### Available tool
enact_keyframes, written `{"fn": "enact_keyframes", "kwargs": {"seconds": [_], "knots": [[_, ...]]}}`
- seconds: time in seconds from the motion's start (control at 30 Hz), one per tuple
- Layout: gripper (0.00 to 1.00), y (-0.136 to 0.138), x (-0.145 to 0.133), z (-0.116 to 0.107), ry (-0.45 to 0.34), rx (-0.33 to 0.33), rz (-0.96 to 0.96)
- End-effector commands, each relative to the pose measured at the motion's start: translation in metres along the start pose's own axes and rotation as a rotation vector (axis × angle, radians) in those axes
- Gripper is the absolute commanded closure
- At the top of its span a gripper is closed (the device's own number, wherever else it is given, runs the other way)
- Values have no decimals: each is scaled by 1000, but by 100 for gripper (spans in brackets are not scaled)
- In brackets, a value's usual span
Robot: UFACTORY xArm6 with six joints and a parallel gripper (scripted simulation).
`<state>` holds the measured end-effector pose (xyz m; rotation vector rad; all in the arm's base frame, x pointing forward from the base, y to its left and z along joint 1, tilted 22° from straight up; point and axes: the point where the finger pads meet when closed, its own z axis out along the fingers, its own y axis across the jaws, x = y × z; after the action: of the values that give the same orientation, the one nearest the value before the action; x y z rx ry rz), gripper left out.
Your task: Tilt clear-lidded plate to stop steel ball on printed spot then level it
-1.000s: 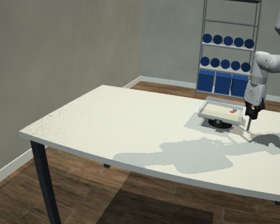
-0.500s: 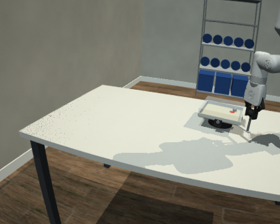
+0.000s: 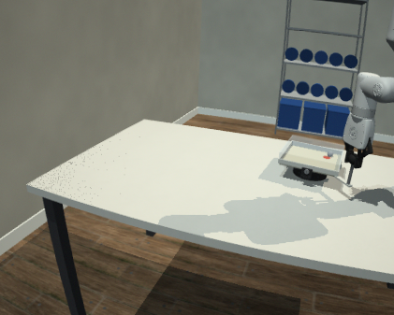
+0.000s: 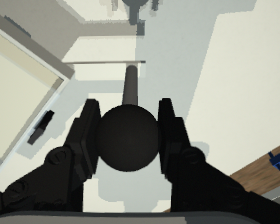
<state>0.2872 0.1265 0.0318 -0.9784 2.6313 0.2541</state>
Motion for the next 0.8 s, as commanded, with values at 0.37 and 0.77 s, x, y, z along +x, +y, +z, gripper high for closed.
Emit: {"fn": "enact_keyframes", "kwargs": {"seconds": [0.37, 0.77], "knots": [[100, -2, -1, -3, -6, 3, -1], [100, -1, -2, -1, -6, 3, -1]]}}
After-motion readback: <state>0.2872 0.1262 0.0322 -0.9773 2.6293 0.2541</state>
